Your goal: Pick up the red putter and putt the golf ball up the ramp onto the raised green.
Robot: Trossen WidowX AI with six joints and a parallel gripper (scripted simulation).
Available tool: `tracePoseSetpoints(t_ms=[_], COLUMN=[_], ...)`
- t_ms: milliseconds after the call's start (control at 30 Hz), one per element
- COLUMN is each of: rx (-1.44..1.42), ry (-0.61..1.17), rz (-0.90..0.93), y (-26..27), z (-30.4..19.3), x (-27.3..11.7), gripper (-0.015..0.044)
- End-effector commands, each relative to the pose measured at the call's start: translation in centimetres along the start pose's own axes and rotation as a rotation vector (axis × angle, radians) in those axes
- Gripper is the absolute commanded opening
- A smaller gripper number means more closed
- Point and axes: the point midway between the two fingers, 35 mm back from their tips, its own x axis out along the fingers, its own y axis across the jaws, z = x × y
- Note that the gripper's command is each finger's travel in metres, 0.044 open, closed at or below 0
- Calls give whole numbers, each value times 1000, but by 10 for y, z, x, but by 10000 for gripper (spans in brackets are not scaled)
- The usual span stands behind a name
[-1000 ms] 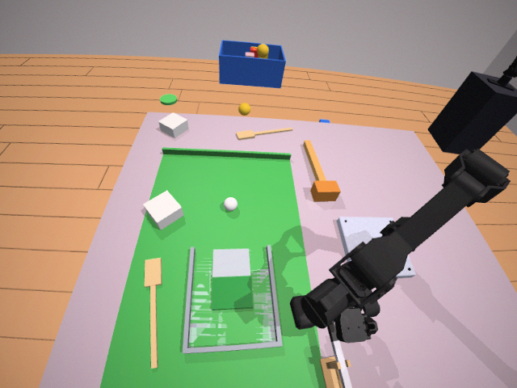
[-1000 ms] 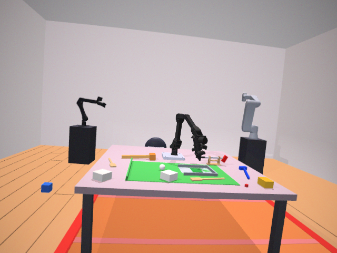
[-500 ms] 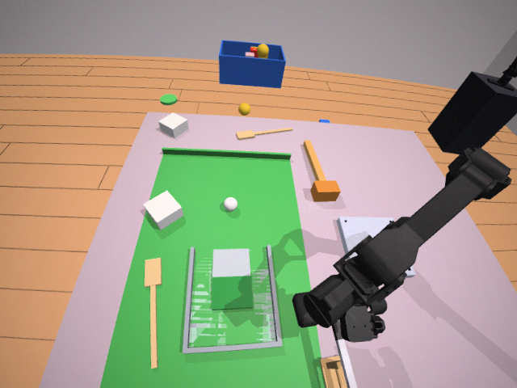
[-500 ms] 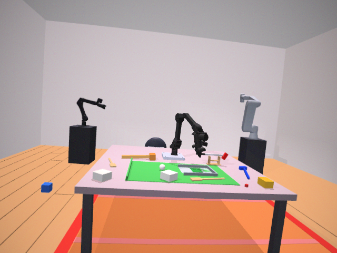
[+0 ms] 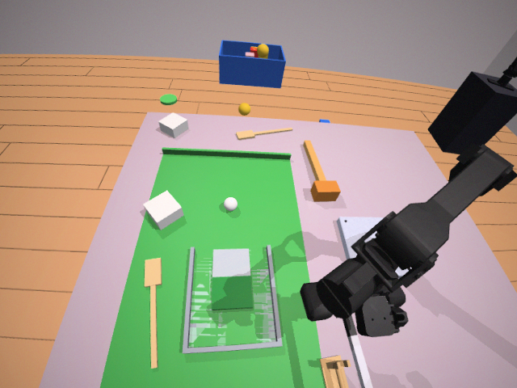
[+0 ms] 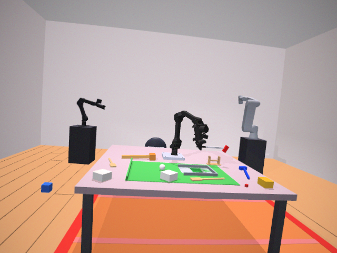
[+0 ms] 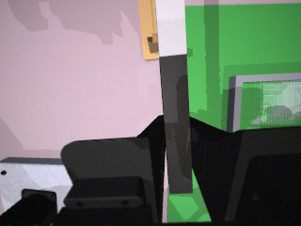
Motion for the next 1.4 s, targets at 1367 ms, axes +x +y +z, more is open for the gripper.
tracePoseSetpoints(t_ms=[1367], rx=[960], ry=[139], rz=[-185], y=[-51], z=[-223], x=[-74], gripper=[0])
